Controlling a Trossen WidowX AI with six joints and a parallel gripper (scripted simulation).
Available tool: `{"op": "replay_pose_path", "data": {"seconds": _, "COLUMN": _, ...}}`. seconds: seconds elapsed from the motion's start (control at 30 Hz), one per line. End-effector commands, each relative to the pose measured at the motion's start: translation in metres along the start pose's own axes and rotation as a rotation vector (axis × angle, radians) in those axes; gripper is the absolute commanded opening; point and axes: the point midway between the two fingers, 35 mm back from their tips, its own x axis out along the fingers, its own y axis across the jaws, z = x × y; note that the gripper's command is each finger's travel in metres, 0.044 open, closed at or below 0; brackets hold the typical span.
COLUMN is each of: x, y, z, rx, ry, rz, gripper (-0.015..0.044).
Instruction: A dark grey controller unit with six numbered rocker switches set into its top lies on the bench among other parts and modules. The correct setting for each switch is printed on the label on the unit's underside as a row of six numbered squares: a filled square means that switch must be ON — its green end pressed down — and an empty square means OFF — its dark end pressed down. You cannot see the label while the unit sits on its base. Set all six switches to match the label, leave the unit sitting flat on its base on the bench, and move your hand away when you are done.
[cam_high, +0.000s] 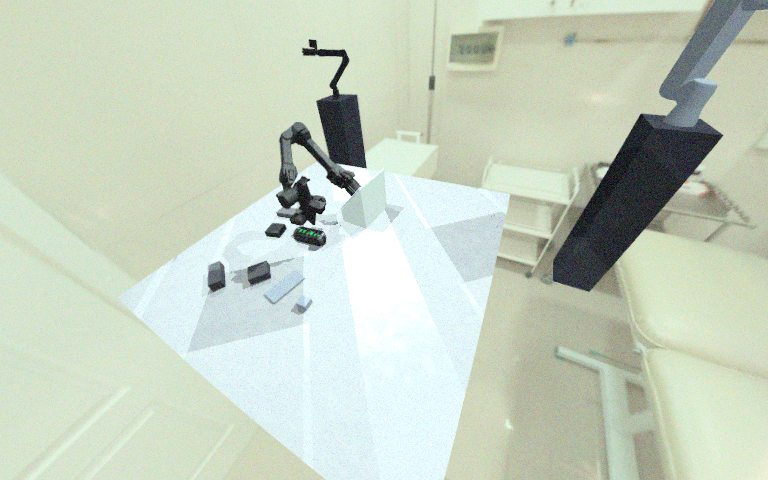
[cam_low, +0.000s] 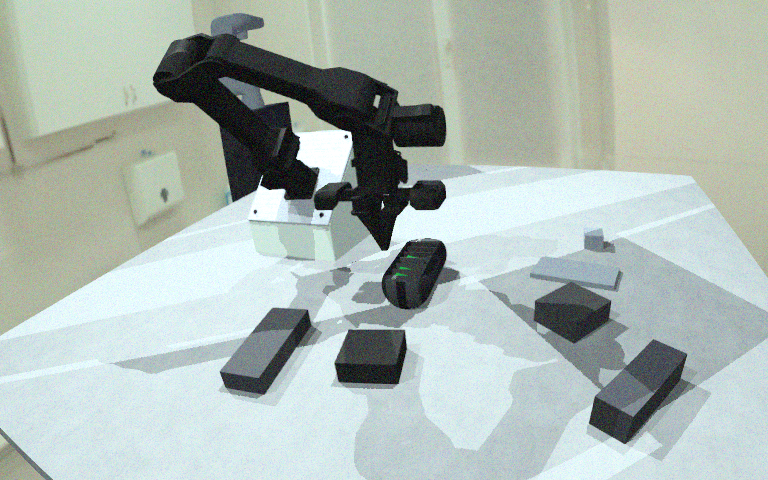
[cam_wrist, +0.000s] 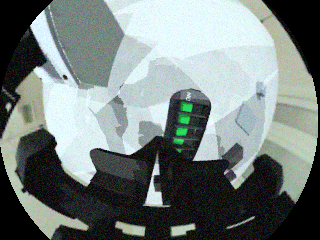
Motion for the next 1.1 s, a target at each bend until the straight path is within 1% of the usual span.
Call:
{"op": "replay_pose_path", "data": {"seconds": 0.0, "x": 0.0, "y": 0.0, "z": 0.0, "rx": 0.0, "ry": 0.0, "rz": 0.0, "gripper": 0.0}}
{"op": "replay_pose_path", "data": {"seconds": 0.17, "x": 0.0, "y": 0.0, "z": 0.0, "rx": 0.0, "ry": 0.0, "rz": 0.0, "gripper": 0.0}}
{"op": "replay_pose_path", "data": {"seconds": 0.23, "x": -0.006, "y": -0.001, "z": 0.0, "rx": 0.0, "ry": -0.001, "rz": 0.0, "gripper": 0.0053}}
{"op": "replay_pose_path", "data": {"seconds": 0.4, "x": -0.049, "y": 0.001, "z": 0.0, "rx": 0.0, "ry": 0.0, "rz": 0.001, "gripper": 0.0184}}
{"op": "replay_pose_path", "data": {"seconds": 0.6, "x": -0.05, "y": 0.0, "z": 0.0, "rx": 0.0, "ry": -0.002, "rz": 0.0, "gripper": 0.0341}}
{"op": "replay_pose_path", "data": {"seconds": 1.03, "x": -0.05, "y": 0.0, "z": 0.0, "rx": 0.0, "ry": -0.002, "rz": 0.0, "gripper": 0.0}}
{"op": "replay_pose_path", "data": {"seconds": 1.07, "x": -0.05, "y": 0.0, "z": 0.0, "rx": 0.0, "ry": -0.002, "rz": 0.0, "gripper": 0.0}}
